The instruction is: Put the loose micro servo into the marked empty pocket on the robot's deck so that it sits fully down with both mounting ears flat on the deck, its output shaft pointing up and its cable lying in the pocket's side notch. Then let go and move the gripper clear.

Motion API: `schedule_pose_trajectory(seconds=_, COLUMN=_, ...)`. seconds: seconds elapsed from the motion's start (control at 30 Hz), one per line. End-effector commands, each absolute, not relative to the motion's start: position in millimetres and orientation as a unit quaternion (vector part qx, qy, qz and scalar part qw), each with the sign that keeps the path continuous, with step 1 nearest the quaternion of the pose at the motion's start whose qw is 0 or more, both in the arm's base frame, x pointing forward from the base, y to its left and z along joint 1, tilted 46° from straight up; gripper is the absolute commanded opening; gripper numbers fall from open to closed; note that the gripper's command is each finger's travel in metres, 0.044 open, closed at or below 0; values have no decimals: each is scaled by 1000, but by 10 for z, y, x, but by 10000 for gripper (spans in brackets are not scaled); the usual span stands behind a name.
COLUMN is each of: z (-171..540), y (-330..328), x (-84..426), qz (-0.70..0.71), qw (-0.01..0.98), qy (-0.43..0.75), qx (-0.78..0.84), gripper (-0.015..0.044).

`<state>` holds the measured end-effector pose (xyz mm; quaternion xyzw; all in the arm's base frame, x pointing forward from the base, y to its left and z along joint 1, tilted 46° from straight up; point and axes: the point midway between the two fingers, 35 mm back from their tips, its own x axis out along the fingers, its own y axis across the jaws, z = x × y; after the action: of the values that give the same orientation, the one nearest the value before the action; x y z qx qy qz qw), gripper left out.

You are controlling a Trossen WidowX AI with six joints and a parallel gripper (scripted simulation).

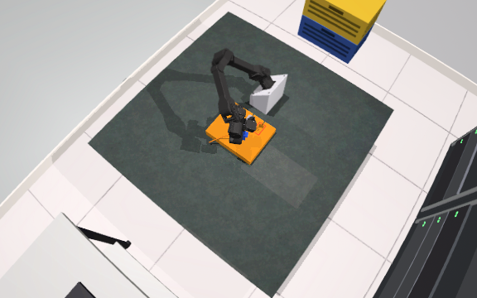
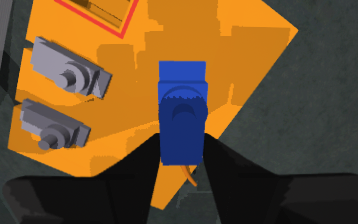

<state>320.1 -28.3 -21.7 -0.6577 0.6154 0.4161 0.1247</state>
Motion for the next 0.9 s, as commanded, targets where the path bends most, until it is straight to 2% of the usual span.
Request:
schedule_pose_trajectory(seconds=0.0, z=-210, y=-238, x=3154, qz=416, qw=129, qy=613, qx=-660, gripper=0)
schedule_pose_trajectory(seconds=0.23, z=-289, y=-131, x=2944, qz=416, qw=129, qy=612, qx=-659, gripper=0)
schedule_pose_trajectory(seconds=0.87, z=-588, y=172, x=2985, qz=417, qw=131, qy=612, qx=-659, gripper=0)
